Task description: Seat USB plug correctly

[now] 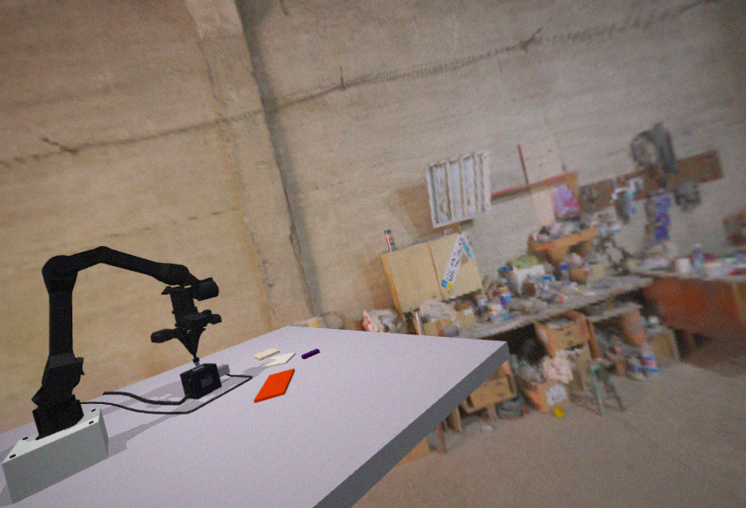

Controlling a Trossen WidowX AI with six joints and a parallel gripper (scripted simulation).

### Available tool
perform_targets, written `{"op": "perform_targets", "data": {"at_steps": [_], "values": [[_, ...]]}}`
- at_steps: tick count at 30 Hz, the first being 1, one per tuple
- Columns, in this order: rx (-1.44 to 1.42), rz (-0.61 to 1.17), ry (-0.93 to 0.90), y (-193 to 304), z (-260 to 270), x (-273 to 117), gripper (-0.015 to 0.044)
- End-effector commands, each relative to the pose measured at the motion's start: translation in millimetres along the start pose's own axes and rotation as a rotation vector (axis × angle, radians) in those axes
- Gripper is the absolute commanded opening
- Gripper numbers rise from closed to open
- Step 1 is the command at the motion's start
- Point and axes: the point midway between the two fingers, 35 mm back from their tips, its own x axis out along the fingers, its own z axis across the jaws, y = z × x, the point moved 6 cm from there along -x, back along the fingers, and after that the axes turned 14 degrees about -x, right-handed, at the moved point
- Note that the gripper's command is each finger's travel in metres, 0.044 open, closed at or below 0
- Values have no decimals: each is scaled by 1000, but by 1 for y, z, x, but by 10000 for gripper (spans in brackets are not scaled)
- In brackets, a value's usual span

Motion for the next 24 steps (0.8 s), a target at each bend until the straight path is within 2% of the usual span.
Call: {"op": "perform_targets", "data": {"at_steps": [1, 24], "values": [[8, 7, -1, 0, 0, 1, 0], [13, 16, -4, 0, 0, 4, 0]]}}
